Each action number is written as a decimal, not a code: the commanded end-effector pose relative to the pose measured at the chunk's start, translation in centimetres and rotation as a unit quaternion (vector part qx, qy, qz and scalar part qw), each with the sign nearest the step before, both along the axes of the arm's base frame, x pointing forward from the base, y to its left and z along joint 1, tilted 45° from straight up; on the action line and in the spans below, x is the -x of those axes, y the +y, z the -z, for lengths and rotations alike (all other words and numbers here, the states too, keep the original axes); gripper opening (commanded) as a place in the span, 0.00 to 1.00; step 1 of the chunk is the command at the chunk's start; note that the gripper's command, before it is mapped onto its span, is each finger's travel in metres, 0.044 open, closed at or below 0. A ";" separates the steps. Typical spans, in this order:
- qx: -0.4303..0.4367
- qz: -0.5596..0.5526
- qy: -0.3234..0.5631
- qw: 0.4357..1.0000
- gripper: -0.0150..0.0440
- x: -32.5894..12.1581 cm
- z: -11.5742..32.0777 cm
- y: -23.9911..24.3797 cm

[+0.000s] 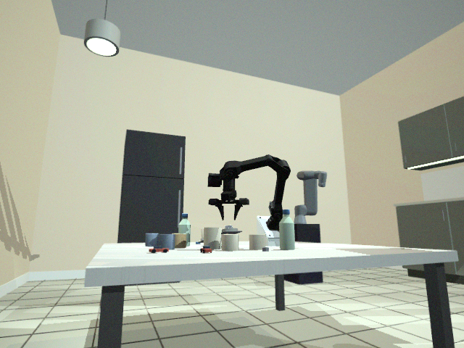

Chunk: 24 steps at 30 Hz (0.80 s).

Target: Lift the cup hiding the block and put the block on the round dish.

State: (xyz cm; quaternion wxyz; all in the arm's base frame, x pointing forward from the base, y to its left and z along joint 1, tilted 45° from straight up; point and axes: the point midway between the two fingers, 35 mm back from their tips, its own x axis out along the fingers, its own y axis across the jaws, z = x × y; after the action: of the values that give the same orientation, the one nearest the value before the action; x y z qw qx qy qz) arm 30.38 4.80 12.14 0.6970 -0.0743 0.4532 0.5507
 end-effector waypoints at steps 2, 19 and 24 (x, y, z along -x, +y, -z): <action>-0.003 -0.002 0.001 1.000 0.69 0.1 0.7 0.8; -0.003 -0.002 0.001 1.000 0.69 0.1 2.6 2.6; -0.003 -0.002 0.001 1.000 0.69 0.2 3.1 3.2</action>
State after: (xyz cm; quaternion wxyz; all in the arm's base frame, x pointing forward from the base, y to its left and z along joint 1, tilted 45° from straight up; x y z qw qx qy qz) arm 30.25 7.65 9.33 0.6951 -0.0750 0.4526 0.5535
